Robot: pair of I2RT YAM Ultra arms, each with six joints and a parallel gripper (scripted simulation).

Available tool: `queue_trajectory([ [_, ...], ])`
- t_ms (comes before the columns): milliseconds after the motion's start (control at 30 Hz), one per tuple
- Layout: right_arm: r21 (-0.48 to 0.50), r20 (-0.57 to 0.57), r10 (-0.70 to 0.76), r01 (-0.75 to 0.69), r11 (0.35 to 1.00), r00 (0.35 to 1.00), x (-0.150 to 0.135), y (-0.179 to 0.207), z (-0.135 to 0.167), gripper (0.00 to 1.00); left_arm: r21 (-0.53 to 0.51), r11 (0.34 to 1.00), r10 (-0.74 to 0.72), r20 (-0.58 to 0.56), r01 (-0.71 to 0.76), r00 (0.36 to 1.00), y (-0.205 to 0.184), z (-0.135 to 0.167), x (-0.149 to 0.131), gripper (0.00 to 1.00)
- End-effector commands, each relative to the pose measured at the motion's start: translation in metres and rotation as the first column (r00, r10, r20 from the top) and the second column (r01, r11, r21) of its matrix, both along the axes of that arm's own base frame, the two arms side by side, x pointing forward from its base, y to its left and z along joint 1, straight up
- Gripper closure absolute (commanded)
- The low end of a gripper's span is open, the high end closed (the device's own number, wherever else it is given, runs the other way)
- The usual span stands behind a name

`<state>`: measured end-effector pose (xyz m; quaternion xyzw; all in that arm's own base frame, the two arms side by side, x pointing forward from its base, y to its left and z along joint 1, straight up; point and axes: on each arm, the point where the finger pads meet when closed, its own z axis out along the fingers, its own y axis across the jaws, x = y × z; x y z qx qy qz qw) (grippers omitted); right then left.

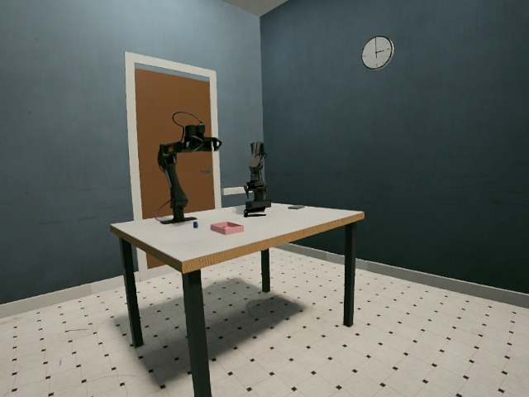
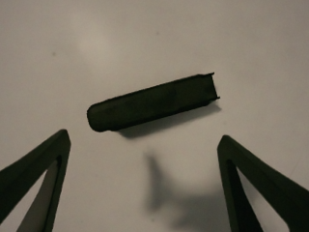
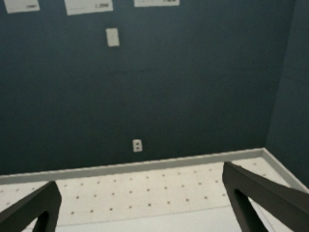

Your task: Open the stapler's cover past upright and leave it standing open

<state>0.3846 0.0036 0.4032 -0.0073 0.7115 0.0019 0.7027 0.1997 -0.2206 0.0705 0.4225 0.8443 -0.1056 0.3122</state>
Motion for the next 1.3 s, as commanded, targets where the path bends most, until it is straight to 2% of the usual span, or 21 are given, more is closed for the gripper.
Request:
queue_trajectory([
  [0, 0.008, 0.033, -0.016, 0.015, 1.000, 0.999, -0.007, -0.004, 0.011, 0.00, -0.048, 0.999, -0.011, 0.052, 0.013, 0.999, -0.010, 0.015, 0.005, 0.00],
  [333, 0.008, 0.029, -0.013, 0.013, 1.000, 1.000, -0.004, -0.003, 0.010, 0.00, -0.043, 0.999, -0.002, 0.044, 0.004, 0.999, -0.008, 0.013, 0.006, 0.00],
  [400, 0.008, 0.029, -0.013, 0.013, 1.000, 1.000, -0.004, -0.003, 0.010, 0.00, -0.023, 0.999, -0.029, 0.056, 0.030, 0.998, -0.009, 0.015, 0.006, 0.23],
  [467, 0.008, 0.029, -0.013, 0.013, 1.000, 1.000, -0.004, -0.003, 0.010, 0.00, -0.023, 0.999, -0.029, 0.056, 0.030, 0.998, -0.009, 0.015, 0.006, 0.23],
  [533, 0.008, 0.029, -0.013, 0.013, 1.000, 1.000, -0.004, -0.003, 0.010, 0.00, 0.057, 0.995, -0.090, 0.039, 0.087, 0.995, -0.003, 0.005, 0.001, 0.45],
  [567, 0.008, 0.029, -0.013, 0.013, 1.000, 1.000, -0.004, -0.003, 0.010, 0.00, 0.091, 0.988, -0.127, 0.034, 0.123, 0.991, -0.003, 0.002, -0.001, 0.50],
  [633, 0.008, 0.029, -0.013, 0.013, 1.000, 1.000, -0.004, -0.003, 0.010, 0.00, 0.160, 0.966, -0.206, 0.018, 0.201, 0.978, -0.003, -0.001, -0.002, 0.50],
  [767, 0.008, 0.029, -0.013, 0.013, 1.000, 1.000, -0.004, -0.003, 0.010, 0.00, 0.292, 0.887, -0.363, -0.033, 0.356, 0.931, -0.007, -0.005, 0.000, 0.50],
  [967, 0.008, 0.029, -0.013, 0.013, 1.000, 1.000, -0.004, -0.003, 0.010, 0.00, 0.404, 0.746, -0.527, -0.128, 0.530, 0.840, -0.009, -0.010, 0.003, 0.50],
  [1033, 0.008, 0.029, -0.013, 0.013, 1.000, 1.000, -0.004, -0.003, 0.010, 0.00, 0.404, 0.746, -0.527, -0.128, 0.530, 0.840, -0.009, -0.010, 0.003, 0.50],
  [1267, 0.008, 0.029, -0.013, 0.013, 1.000, 1.000, -0.004, -0.003, 0.010, 0.00, 0.464, 0.489, -0.705, -0.287, 0.738, 0.648, -0.012, -0.017, 0.004, 0.50],
])
